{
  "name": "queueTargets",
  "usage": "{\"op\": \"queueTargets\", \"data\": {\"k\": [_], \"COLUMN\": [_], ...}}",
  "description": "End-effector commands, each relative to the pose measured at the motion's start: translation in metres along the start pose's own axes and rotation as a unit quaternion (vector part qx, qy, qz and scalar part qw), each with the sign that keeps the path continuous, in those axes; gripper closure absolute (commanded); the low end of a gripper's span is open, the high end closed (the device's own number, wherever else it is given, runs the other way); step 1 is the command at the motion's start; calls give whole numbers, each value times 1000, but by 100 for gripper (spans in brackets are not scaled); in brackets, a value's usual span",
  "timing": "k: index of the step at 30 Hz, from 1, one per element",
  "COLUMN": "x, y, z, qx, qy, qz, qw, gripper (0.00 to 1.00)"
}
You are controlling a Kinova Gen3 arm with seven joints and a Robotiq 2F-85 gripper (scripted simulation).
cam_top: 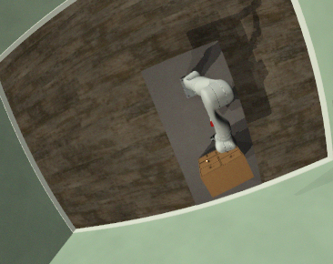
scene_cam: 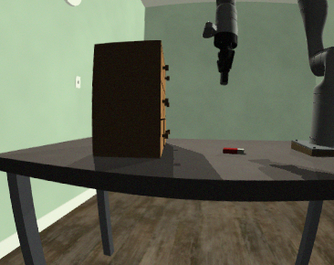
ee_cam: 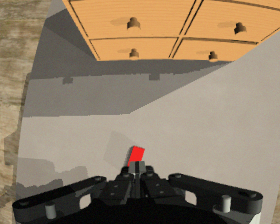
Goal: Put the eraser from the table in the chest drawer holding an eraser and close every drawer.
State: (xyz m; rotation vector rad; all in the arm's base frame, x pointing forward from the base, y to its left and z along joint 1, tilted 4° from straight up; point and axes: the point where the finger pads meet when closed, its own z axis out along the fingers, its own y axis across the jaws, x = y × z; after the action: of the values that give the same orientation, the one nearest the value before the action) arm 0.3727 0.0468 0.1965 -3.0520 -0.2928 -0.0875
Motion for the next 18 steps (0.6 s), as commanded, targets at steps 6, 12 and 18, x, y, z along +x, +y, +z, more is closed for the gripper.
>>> {"op": "queueTargets", "data": {"k": [6,12,18], "x": [8,16,29], "y": [0,0,0], "z": [17,28,46], "qx": [0,0,1], "qy": [46,79,131], "qz": [0,1,0], "qw": [999,997,991], "gripper": [100,100,100]}}
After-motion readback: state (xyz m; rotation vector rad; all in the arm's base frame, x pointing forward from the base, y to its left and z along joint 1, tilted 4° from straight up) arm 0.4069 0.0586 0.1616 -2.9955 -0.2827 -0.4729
